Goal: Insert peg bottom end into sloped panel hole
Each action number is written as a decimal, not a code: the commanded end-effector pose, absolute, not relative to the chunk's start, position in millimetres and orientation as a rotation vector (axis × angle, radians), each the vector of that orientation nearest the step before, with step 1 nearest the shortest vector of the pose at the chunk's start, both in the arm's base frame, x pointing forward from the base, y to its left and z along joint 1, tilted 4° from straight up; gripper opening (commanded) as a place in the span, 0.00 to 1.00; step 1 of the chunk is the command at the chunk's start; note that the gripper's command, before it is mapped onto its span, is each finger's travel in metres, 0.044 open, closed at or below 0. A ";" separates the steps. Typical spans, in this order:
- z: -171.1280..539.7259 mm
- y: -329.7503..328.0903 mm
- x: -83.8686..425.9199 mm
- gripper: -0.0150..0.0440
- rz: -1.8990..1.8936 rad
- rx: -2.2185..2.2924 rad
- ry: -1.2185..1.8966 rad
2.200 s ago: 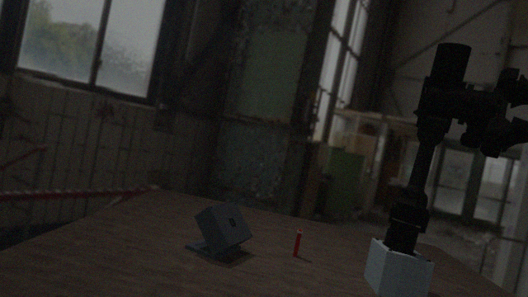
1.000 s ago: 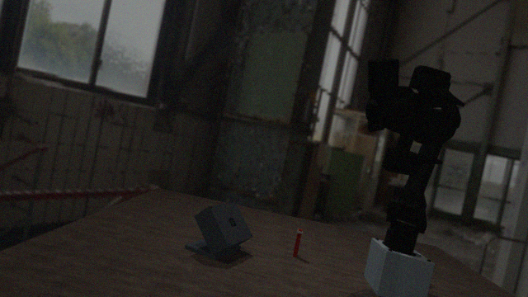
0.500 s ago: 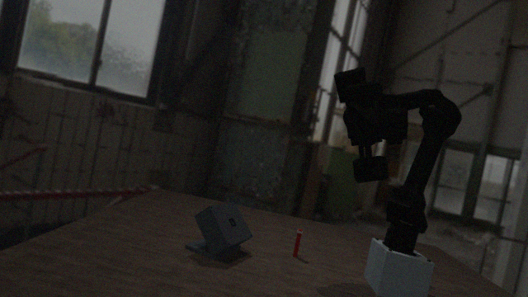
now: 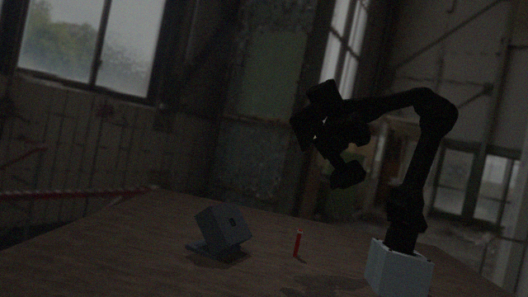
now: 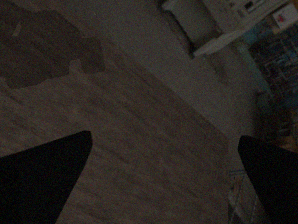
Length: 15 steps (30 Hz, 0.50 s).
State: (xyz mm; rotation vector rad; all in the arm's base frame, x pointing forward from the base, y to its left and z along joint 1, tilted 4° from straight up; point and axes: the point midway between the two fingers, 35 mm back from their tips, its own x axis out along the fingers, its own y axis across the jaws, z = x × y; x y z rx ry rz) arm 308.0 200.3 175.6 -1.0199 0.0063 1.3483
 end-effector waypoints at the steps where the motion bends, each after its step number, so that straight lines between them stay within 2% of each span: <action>1: 159.4 178.6 320.7 1.00 1.285 -0.958 0.167; 15: 116.9 101.6 343.2 1.00 1.020 -0.734 0.614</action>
